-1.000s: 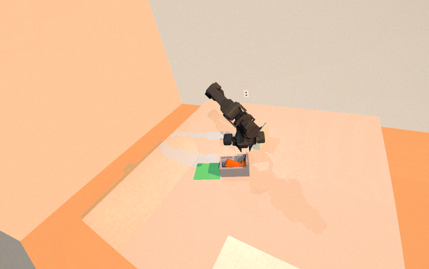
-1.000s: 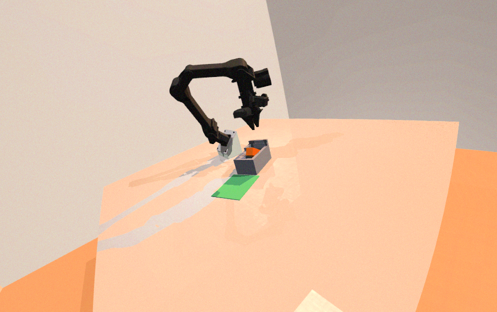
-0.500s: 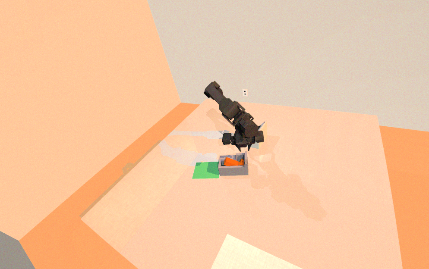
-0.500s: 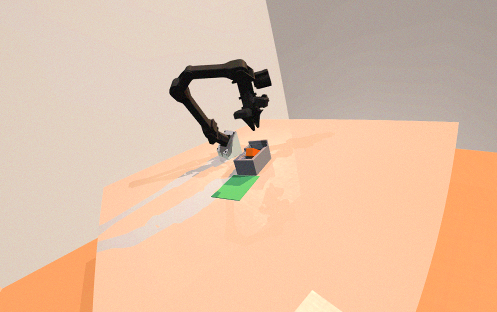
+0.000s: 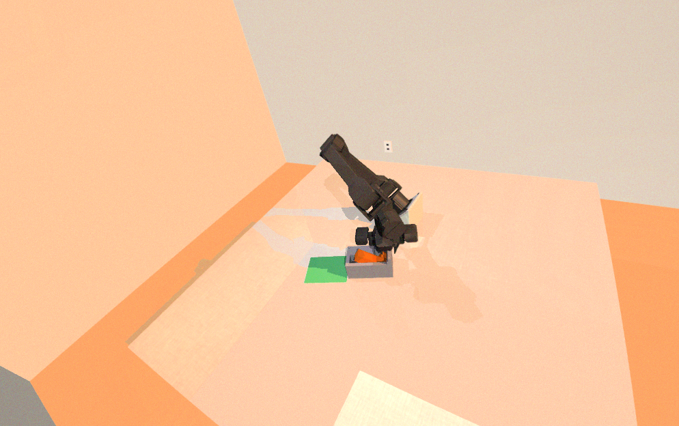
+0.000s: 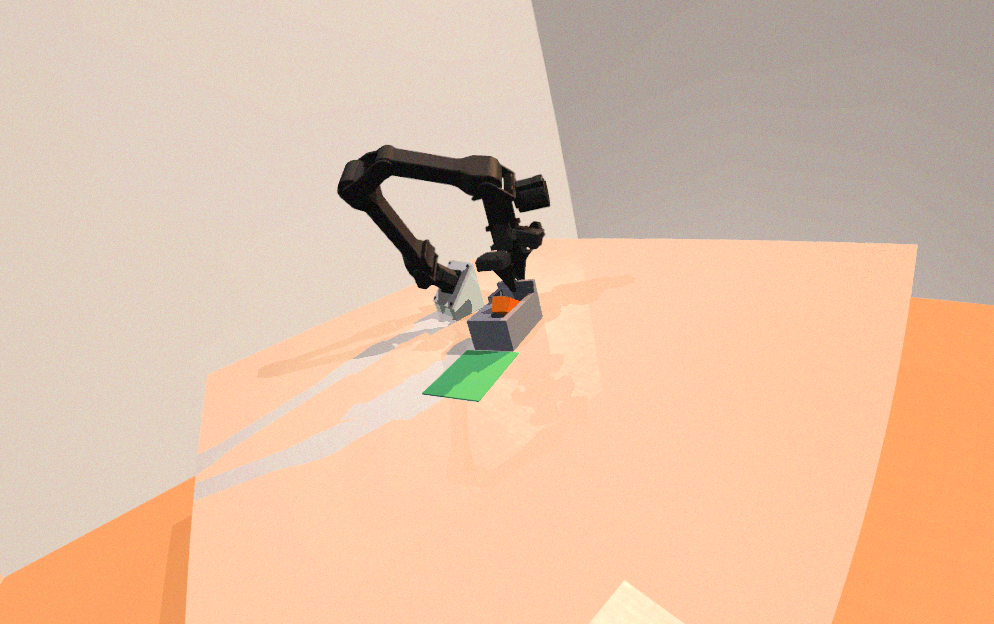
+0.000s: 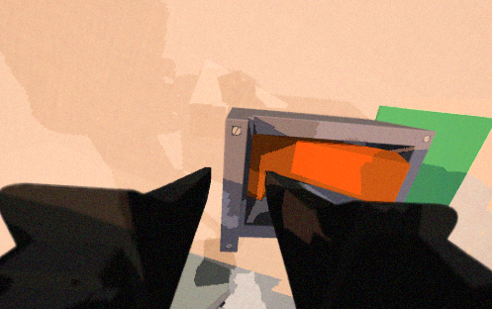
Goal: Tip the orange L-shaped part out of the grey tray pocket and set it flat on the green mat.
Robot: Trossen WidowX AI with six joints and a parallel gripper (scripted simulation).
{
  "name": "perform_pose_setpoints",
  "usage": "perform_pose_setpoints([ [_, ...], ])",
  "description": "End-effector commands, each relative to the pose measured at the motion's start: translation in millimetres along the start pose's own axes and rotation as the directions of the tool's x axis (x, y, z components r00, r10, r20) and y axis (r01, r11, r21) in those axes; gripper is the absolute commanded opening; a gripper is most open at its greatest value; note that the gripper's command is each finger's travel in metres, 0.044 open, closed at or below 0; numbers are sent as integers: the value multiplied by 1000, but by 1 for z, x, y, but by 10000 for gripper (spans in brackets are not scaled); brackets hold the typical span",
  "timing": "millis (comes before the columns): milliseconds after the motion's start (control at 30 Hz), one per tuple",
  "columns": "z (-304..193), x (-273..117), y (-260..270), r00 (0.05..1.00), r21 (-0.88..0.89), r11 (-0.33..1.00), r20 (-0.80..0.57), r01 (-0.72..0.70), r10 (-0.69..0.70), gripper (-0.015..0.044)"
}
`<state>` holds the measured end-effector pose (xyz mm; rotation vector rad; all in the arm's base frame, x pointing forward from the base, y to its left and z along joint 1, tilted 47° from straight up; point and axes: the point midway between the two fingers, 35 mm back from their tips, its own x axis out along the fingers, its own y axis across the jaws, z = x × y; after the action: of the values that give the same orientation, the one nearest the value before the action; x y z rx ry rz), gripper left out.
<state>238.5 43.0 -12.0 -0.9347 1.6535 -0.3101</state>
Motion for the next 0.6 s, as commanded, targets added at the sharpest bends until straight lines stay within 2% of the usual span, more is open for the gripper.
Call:
perform_pose_setpoints([
  [0, -2, 5, 0, 1000, -5, 1000, -4, 4, -4, 180],
  [567, -2, 33, -1, 1000, -5, 1000, -4, 5, -5, 180],
])
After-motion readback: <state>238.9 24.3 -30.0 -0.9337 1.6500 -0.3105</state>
